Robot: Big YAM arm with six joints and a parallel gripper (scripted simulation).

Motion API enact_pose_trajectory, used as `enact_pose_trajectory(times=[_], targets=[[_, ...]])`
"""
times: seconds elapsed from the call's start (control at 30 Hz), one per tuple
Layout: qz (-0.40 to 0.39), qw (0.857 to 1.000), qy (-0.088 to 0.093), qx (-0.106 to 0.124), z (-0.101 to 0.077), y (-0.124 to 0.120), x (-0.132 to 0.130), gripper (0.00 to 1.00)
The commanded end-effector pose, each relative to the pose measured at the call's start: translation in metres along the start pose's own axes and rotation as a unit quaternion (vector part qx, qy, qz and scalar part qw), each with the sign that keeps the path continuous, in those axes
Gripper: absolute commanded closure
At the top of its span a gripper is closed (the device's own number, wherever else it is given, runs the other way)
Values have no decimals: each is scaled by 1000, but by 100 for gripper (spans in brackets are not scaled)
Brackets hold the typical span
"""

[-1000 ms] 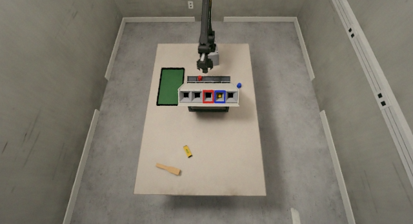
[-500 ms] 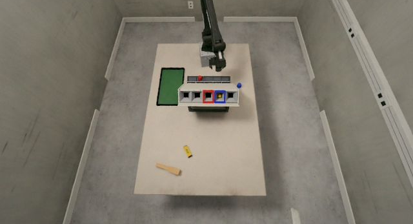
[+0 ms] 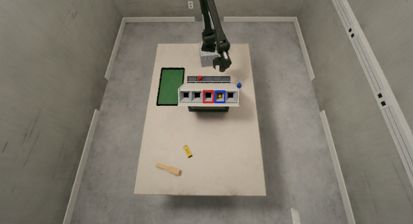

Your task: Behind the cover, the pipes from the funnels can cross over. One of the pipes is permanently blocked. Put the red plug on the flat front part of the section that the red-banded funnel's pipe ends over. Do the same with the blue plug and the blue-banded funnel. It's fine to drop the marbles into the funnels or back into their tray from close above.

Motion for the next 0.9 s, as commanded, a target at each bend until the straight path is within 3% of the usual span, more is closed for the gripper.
enact_pose_trajectory(times=[0.0,0.33,0.87], targets=[[5,1000,6,-13,1,21,42,13],[-2,1000,6,-9,31,28,129,13],[8,1000,8,-14,41,34,172,13]])
Point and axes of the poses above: the point where the finger pads meet when closed, its own z axis out along the fingers, its own x axis across the jaws, y = z × x, the point moved 5 cm from there along -z, back along the fingers, and after that the axes turned 8 degrees about z, right-handed, at the moved point
